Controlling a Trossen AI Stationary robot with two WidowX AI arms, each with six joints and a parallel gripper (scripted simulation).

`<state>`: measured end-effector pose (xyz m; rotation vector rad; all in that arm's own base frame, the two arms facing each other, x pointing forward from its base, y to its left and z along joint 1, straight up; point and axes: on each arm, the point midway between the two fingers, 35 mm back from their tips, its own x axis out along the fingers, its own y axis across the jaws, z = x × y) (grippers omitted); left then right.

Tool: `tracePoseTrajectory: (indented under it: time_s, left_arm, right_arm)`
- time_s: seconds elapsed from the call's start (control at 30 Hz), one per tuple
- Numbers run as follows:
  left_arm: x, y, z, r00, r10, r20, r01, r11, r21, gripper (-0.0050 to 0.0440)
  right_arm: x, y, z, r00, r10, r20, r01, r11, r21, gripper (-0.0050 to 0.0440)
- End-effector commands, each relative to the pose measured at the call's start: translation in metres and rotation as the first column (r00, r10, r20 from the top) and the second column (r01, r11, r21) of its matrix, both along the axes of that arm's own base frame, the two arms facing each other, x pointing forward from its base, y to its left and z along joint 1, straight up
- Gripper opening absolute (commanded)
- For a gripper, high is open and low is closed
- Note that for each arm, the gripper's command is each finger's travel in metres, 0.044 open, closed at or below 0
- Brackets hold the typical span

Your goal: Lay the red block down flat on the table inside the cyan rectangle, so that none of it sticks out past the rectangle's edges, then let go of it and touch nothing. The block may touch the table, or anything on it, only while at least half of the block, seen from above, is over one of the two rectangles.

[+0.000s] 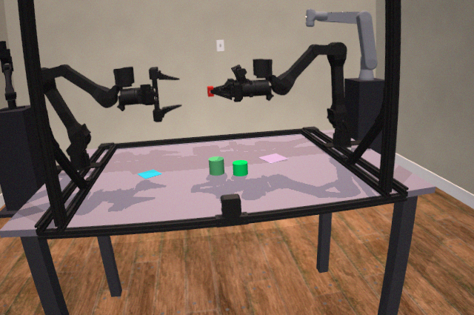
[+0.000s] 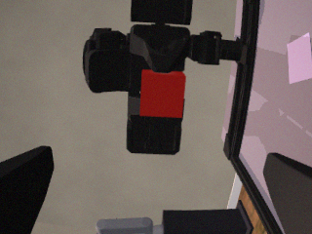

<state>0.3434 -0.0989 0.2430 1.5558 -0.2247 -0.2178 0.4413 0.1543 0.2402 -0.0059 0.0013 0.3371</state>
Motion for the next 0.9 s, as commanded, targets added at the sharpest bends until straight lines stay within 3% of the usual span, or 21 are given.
tracePoseTrajectory:
  time_s: [0.0, 0.87]
  left_arm:
    - [0.001, -0.001, -0.002, 1.000, -0.002, -0.004, 0.002, 1.000, 0.004, 0.0440]
    - [0.063, -0.019, 0.004, 1.000, -0.002, -0.004, 0.002, 1.000, 0.004, 0.0440]
  right_arm:
    - [-0.001, 0.000, 0.001, 1.000, 0.002, 0.000, -0.002, 1.000, 0.006, 0.0000]
    - [-0.001, 0.000, 0.001, 1.000, 0.002, 0.000, -0.002, 1.000, 0.006, 0.0000]
